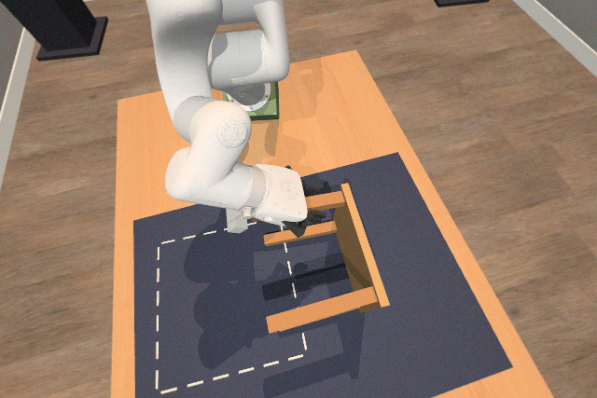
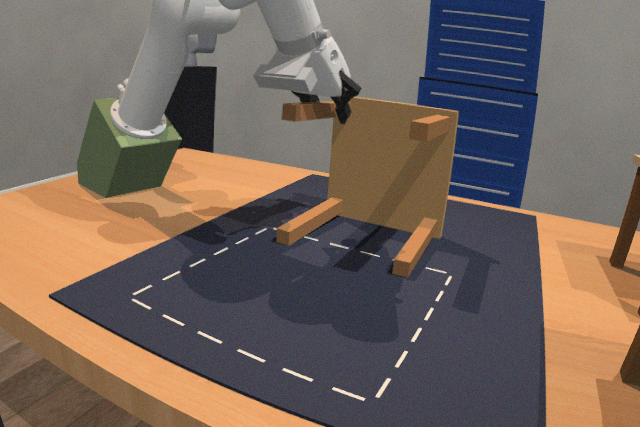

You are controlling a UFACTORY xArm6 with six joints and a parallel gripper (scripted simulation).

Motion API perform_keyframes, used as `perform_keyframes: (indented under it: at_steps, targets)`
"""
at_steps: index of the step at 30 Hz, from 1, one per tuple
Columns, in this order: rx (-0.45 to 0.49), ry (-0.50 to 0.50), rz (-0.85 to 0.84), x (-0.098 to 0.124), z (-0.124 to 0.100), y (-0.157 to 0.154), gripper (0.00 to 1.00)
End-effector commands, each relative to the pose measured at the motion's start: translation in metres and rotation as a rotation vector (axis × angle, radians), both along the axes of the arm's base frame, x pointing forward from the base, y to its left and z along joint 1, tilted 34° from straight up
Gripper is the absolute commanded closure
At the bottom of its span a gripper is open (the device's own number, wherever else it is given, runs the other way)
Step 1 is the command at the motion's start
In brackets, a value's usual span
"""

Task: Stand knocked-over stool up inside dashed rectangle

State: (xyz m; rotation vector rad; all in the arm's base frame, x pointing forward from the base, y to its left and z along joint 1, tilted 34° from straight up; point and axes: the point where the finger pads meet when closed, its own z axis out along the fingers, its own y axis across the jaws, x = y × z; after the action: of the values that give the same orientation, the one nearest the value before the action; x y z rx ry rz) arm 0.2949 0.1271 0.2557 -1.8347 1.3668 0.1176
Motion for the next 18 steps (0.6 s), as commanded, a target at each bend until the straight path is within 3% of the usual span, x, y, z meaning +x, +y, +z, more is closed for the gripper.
perform_keyframes:
  at_steps: [1,18]
  targets:
    - [0.000,-0.003,0.000,-0.002,0.006,-0.004,0.44]
    - [0.000,-0.003,0.000,-0.022,0.040,-0.038,0.44]
